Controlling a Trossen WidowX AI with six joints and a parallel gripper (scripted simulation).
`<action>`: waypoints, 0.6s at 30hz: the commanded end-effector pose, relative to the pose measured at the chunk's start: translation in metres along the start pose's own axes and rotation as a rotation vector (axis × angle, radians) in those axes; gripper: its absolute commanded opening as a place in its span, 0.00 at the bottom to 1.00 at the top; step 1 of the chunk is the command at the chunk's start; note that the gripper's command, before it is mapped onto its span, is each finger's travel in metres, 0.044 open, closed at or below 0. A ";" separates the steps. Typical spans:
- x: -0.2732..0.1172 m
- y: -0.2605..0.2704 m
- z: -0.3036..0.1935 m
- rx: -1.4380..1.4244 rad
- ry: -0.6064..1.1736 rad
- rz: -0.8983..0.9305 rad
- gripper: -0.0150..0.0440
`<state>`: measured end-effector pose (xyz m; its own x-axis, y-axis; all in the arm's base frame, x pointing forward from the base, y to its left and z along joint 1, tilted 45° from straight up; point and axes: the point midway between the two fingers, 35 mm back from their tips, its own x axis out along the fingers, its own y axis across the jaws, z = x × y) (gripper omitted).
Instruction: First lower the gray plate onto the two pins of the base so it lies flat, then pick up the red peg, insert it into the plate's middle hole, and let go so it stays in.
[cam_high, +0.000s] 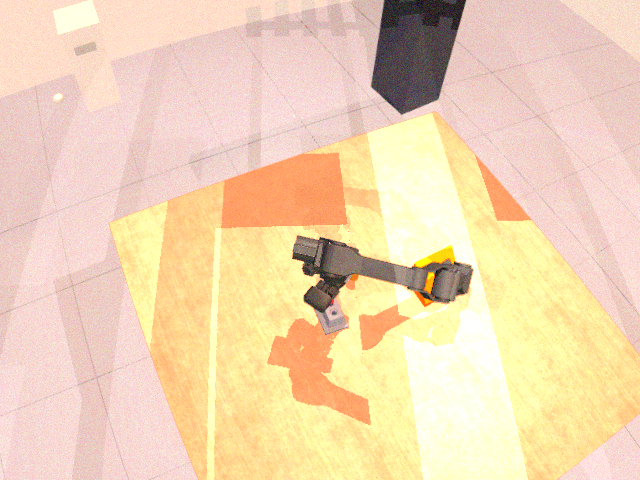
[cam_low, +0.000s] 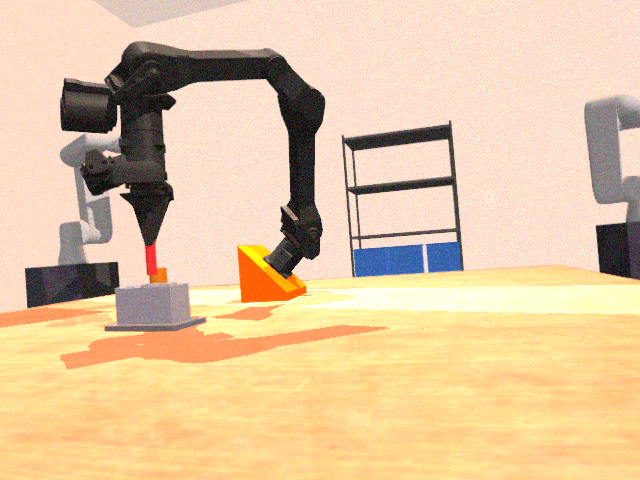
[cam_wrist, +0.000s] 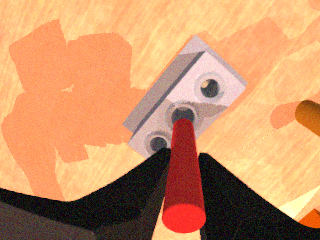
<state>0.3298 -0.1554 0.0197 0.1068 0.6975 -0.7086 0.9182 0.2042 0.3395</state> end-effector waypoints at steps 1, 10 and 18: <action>0.000 0.000 0.001 -0.006 -0.004 -0.003 0.25; 0.000 0.000 0.000 0.000 0.000 0.000 0.25; 0.006 0.000 0.001 -0.002 -0.001 -0.001 0.25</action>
<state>0.3310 -0.1551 0.0184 0.1092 0.6942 -0.7114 0.9156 0.2083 0.3439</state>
